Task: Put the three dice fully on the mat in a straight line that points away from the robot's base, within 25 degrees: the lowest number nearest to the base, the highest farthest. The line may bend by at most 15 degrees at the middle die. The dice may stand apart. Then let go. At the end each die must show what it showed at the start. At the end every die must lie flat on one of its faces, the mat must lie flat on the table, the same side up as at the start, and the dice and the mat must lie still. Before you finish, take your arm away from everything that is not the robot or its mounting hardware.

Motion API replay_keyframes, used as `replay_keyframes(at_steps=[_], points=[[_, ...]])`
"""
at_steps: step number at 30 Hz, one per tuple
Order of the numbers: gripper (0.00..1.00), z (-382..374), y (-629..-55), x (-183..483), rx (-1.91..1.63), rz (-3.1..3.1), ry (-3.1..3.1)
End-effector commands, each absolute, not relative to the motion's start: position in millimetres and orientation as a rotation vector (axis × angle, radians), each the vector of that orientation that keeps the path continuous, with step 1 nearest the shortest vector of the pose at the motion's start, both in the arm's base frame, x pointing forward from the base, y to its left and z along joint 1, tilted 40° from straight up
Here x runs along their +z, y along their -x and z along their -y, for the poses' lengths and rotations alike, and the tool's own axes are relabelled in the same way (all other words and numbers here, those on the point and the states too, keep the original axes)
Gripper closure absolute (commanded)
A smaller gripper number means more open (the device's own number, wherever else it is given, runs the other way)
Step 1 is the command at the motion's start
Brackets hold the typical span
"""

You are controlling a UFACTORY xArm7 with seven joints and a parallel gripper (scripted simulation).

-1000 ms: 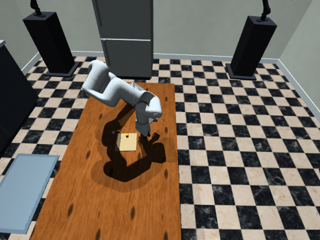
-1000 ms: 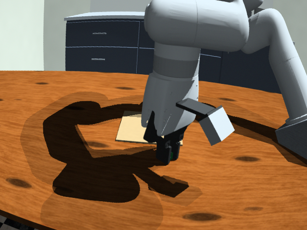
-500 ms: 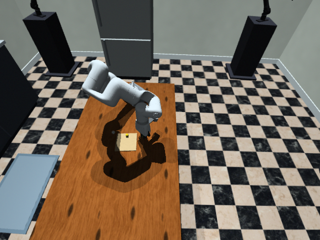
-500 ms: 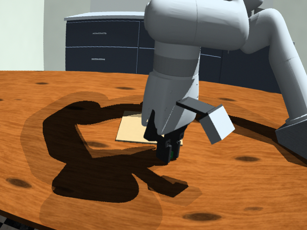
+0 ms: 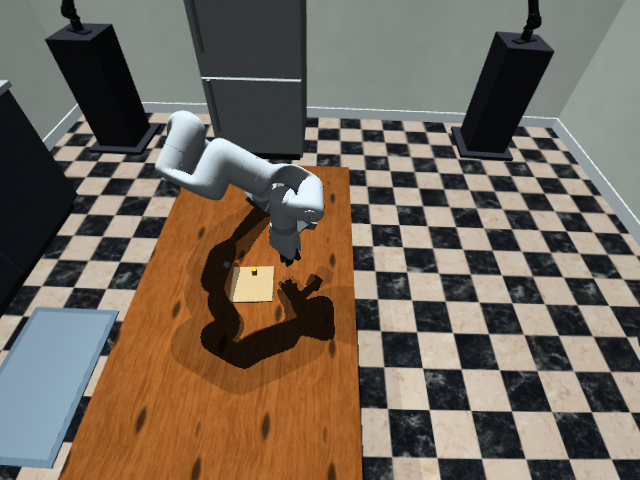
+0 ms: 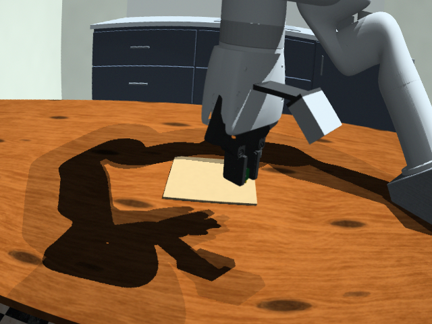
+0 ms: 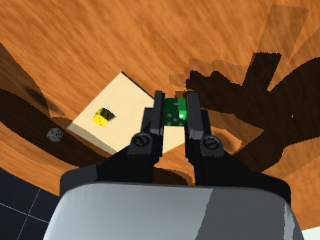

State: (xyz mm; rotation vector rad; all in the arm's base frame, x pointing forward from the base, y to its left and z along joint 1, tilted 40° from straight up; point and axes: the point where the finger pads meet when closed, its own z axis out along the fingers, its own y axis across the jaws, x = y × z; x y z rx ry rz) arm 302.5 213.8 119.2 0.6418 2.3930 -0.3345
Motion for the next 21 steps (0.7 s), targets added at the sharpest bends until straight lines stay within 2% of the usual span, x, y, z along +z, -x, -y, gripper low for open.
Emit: replay_keyframes(at_steps=[1, 15, 21], points=[[0.89, -224, -289, 140, -0.334, -2.393, -0.641], [0.89, -225, -288, 143, -0.335, -2.395, -0.636], [0.89, -205, -301, 163, -0.408, -2.459, -0.424]])
